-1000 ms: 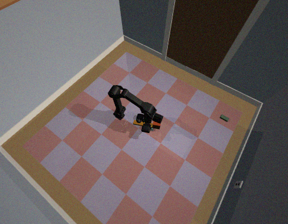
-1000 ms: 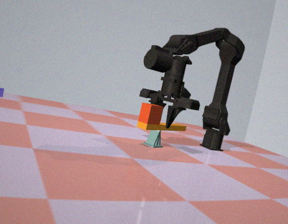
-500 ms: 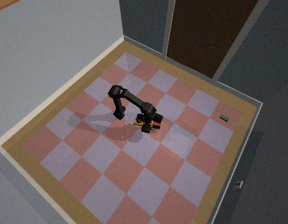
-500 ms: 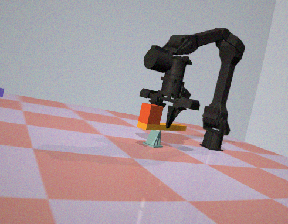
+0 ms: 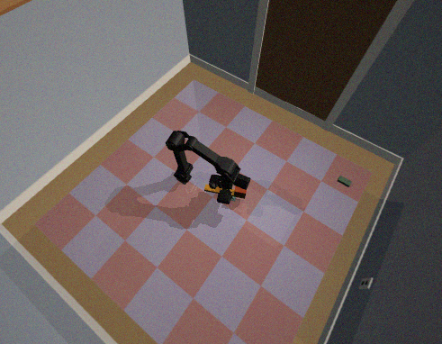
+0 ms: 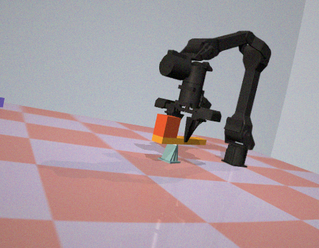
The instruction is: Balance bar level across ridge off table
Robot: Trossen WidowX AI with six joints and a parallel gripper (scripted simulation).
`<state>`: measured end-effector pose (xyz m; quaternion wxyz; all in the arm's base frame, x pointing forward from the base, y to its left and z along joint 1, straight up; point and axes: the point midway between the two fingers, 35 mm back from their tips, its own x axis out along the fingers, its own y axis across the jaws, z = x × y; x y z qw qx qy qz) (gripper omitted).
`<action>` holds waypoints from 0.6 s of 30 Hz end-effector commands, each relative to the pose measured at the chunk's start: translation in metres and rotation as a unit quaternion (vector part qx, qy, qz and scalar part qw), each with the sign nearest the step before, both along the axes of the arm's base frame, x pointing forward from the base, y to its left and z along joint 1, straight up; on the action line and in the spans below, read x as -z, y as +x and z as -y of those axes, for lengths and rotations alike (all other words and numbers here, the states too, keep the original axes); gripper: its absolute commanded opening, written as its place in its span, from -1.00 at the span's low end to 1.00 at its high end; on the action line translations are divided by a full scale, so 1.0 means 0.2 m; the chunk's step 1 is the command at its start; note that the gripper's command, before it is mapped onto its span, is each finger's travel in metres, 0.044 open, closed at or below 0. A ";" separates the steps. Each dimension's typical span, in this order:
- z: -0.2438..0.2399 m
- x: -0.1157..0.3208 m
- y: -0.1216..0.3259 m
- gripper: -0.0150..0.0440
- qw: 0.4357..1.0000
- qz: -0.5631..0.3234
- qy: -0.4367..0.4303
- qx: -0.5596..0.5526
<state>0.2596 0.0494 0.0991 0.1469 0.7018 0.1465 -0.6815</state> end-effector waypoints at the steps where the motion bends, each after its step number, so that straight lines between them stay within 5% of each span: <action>1: 0.00 0.00 0.00 0.08 1.000 0.000 0.000 0.000; 18: 0.00 0.00 0.00 0.14 1.000 0.000 0.000 0.000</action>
